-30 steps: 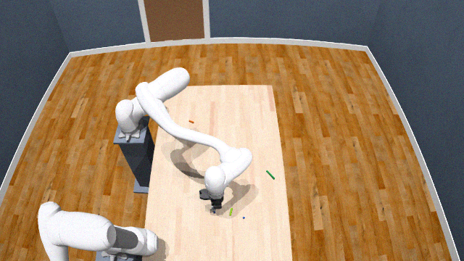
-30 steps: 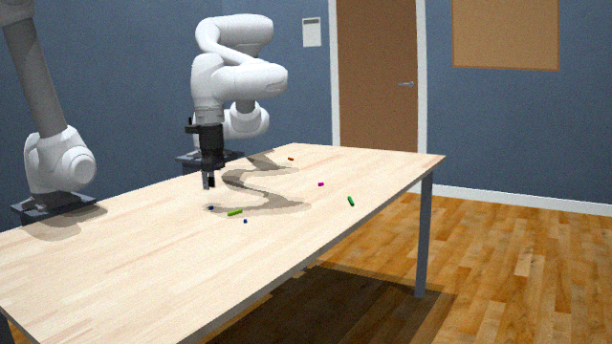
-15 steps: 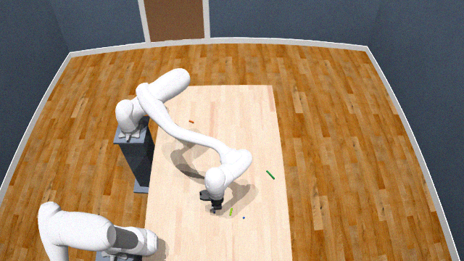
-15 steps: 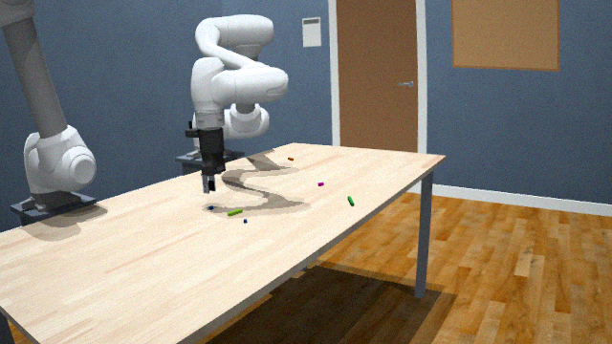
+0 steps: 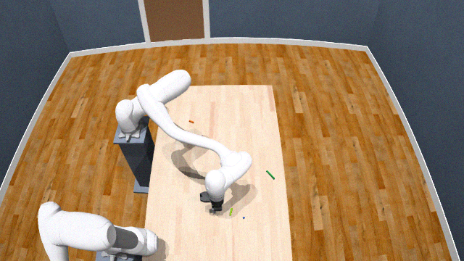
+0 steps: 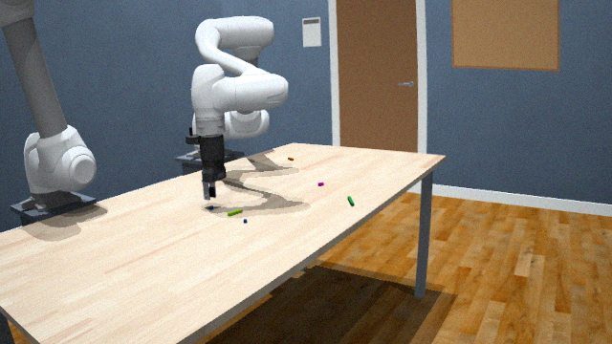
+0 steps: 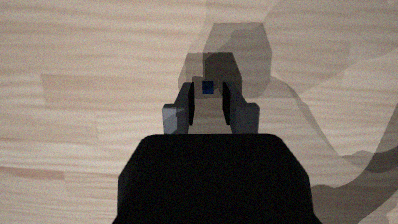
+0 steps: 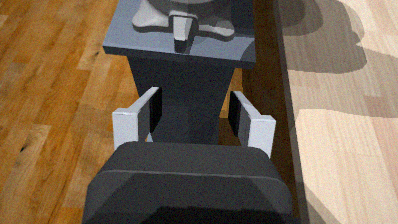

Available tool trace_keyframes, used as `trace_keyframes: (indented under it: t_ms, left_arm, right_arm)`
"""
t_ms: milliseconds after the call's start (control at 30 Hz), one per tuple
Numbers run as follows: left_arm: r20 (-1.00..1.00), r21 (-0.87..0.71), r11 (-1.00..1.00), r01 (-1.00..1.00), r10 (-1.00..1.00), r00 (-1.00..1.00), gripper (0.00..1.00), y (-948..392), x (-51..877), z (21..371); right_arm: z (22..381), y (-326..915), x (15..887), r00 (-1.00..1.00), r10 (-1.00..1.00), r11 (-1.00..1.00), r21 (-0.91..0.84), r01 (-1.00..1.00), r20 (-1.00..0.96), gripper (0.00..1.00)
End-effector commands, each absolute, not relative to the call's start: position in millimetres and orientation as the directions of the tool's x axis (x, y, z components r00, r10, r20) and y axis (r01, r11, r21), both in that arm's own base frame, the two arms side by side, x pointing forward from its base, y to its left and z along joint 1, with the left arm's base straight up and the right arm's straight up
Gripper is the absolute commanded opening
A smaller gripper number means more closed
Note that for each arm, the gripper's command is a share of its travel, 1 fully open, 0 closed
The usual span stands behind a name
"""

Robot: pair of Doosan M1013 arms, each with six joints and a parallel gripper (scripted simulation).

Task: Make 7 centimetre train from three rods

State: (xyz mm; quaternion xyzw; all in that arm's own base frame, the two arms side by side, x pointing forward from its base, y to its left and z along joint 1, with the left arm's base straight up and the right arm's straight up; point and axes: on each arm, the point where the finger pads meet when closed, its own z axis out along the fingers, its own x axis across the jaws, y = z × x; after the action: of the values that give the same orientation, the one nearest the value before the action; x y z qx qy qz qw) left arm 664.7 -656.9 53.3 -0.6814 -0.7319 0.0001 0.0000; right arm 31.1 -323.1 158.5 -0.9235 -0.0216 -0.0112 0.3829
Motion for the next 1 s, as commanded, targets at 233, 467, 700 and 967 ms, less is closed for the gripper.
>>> trace_keyframes:
  t_ms: [233,467,700,967]
  left_arm:
    - [-0.001,0.001,0.071,0.997,0.997,-0.071,0.54,-657.1,665.1,41.9]
    - [-0.001,0.001,0.071,0.997,0.997,-0.071,0.54,-657.1,665.1,38.4]
    - [-0.001,0.001,0.071,0.997,0.997,-0.071,0.54,-657.1,665.1,36.7]
    - [-0.001,0.001,0.071,0.997,0.997,-0.071,0.54,-657.1,665.1,36.6]
  right_arm:
    - [158.8,-323.3,31.1,0.999,0.031,-0.706,-0.706,0.049,0.038,1.00]
    - [158.8,-323.3,31.1,0.999,0.031,-0.706,-0.706,0.049,0.038,1.00]
    - [158.8,-323.3,31.1,0.999,0.031,-0.706,-0.706,0.049,0.038,1.00]
    - [158.8,-323.3,31.1,0.999,0.031,-0.706,-0.706,0.049,0.038,1.00]
